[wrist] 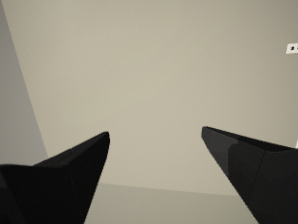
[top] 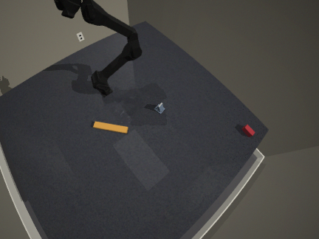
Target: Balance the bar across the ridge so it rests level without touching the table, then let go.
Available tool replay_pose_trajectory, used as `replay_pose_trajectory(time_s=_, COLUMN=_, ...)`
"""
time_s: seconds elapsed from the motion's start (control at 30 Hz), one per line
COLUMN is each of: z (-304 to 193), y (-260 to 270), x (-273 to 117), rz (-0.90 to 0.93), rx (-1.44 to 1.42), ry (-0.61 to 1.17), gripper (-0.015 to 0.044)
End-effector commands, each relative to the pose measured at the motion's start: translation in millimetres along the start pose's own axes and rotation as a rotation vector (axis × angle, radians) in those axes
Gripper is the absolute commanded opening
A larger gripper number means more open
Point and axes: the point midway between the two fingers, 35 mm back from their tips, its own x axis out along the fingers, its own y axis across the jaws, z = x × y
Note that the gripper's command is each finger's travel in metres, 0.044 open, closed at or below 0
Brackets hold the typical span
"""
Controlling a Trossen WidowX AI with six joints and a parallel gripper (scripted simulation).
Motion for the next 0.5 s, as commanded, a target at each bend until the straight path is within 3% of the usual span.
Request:
replay_pose_trajectory(time_s=0.0, z=-2, y=0, x=0, rz=0.001, rx=-0.007, ry=0.005, gripper=0.0374)
replay_pose_trajectory(time_s=0.1, z=-24, y=-6, x=1, rz=0.012, rx=-0.103, ry=0.081, gripper=0.0315)
replay_pose_trajectory(time_s=0.47, z=-125, y=-31, x=-14, rz=0.097, rx=-0.577, ry=0.43, gripper=0.0315)
